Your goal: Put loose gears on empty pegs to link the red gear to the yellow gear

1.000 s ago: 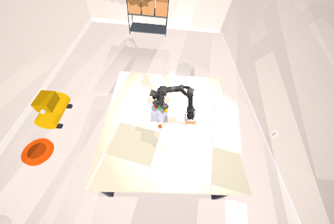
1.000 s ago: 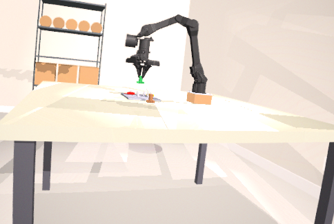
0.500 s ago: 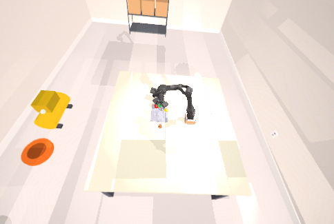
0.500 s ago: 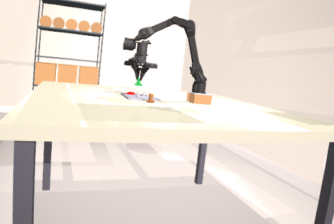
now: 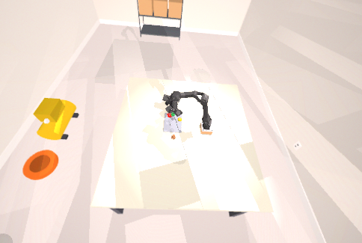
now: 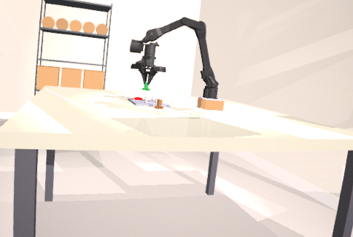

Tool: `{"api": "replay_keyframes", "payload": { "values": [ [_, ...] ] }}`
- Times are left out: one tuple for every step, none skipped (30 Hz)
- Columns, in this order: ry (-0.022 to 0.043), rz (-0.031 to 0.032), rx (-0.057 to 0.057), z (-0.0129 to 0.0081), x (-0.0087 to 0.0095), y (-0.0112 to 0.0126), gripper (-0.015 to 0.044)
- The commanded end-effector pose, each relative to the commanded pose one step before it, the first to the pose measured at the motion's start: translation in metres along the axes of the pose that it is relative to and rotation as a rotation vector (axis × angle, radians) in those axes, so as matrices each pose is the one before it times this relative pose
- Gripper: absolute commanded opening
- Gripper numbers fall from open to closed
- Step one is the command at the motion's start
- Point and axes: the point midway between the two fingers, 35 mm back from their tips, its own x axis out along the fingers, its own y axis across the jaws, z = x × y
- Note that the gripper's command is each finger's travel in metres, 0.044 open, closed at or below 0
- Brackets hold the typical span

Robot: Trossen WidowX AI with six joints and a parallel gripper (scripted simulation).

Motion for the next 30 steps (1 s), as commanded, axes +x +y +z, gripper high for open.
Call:
{"api": "replay_keyframes", "payload": {
  "values": [
    [0.00116,0.00338,-0.0039,-0.00009,0.00047,0.00017,0.0],
    [0.0,0.0,0.0,0.0,0.0,0.0,0.0],
    [0.0,0.0,0.0,0.0,0.0,0.0,0.0],
    [-0.00001,-0.00001,0.0,0.00007,0.00019,-0.00006,0.0],
    [0.0,0.0,-0.0028,0.00005,0.00024,-0.00002,0.0],
    [0.0,0.0,-0.0055,0.00005,0.00036,-0.00001,0.0],
    [0.0,0.0,-0.0092,0.00006,0.00055,0.00001,0.0],
    [0.0,0.00001,-0.0138,0.00006,0.00079,0.00003,0.0],
    [0.0,0.00001,-0.0157,0.00004,0.00089,0.00005,0.0],
    [0.0,0.00001,-0.0181,0.00002,0.00104,0.00007,0.0],
    [0.00001,0.00002,-0.0208,0.0,0.00123,0.00008,0.0],
    [0.00001,0.00002,-0.0231,-0.00003,0.00142,0.00009,0.0],
    [0.00001,0.00002,-0.0234,-0.00006,0.00154,0.00008,0.0],
    [0.00001,0.00002,-0.0216,-0.00009,0.00155,0.00006,0.0],
    [0.00002,0.00001,-0.0192,-0.0001,0.00155,0.00004,0.0],
    [0.00002,0.00001,-0.0164,-0.00011,0.00155,0.00002,0.0],
    [0.00002,0.00001,-0.0135,-0.00011,0.00155,-0.00001,0.0],
    [0.00002,0.0,-0.0103,-0.00011,0.00156,-0.00004,0.0],
    [0.00001,0.0,-0.0069,-0.0001,0.00157,-0.00007,0.0],
    [0.00001,0.0,-0.0032,-0.00007,0.00154,-0.00009,0.0],
    [0.00001,0.0,0.0004,-0.00004,0.00148,-0.0001,0.0],
    [0.0,-0.00001,0.0035,-0.00001,0.0013,-0.0001,0.0],
    [0.0,-0.00001,0.0058,0.00001,0.00119,-0.00009,0.0],
    [0.0,-0.00001,0.0083,0.00004,0.00119,-0.00008,0.0],
    [0.0,0.0,0.0097,0.00005,0.00108,-0.00006,0.0],
    [-0.00001,0.0,0.0116,0.00007,0.00109,-0.00005,0.0],
    [-0.00001,0.0,0.0143,0.00008,0.00117,-0.00003,0.0],
    [-0.00001,0.0,0.0175,0.00009,0.00128,-0.00001,0.0],
    [-0.00001,0.0,0.021,0.0001,0.00142,0.00001,0.0],
    [-0.00001,0.0,0.0241,0.0001,0.00152,0.00004,0.0]
  ]
}}
